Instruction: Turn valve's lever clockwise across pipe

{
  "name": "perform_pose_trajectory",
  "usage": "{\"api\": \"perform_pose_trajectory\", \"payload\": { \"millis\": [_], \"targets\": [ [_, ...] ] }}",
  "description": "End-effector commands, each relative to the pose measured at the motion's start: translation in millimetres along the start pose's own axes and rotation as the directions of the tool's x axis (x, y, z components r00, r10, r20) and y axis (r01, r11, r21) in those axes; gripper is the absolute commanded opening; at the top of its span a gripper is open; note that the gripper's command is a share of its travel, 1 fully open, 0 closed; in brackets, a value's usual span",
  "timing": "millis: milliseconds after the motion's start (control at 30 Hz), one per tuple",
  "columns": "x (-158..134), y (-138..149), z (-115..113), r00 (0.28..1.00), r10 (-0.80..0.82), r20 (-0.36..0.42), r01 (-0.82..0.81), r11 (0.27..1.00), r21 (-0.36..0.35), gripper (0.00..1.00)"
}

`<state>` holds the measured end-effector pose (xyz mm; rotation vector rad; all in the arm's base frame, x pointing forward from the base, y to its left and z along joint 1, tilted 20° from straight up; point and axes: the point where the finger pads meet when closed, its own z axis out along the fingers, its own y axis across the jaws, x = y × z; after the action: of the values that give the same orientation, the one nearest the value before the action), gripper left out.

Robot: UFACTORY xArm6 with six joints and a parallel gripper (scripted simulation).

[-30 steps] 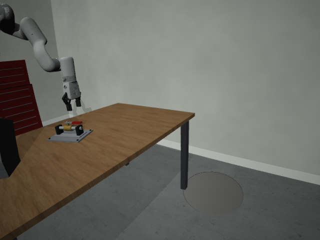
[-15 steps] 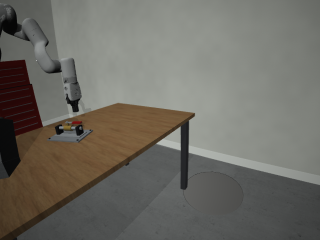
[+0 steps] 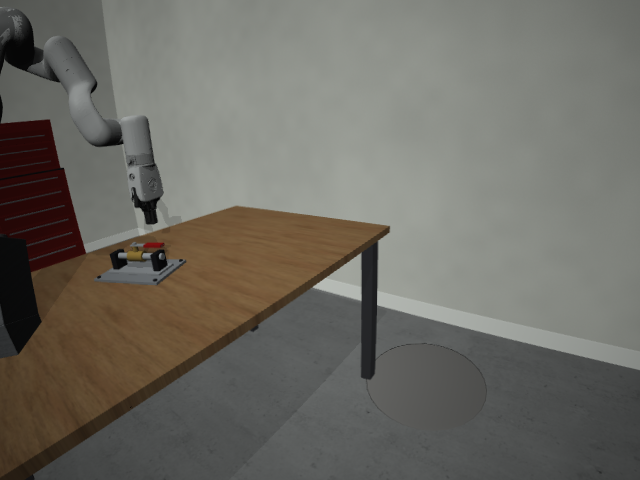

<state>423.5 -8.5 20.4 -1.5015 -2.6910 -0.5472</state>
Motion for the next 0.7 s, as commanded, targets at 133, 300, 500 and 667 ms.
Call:
{"api": "perform_pose_trajectory", "payload": {
  "millis": [133, 300, 500, 667],
  "targets": [
    [-0.9, 1.0, -1.0, 1.000, 0.000, 0.002, 0.000, 1.000, -0.002, 0.00],
    [-0.9, 1.0, -1.0, 1.000, 0.000, 0.002, 0.000, 1.000, -0.002, 0.00],
    [-0.9, 1.0, -1.0, 1.000, 0.000, 0.002, 0.000, 1.000, -0.002, 0.00],
    [-0.9, 1.0, -1.0, 1.000, 0.000, 0.002, 0.000, 1.000, -0.002, 0.68]
  ]
}}
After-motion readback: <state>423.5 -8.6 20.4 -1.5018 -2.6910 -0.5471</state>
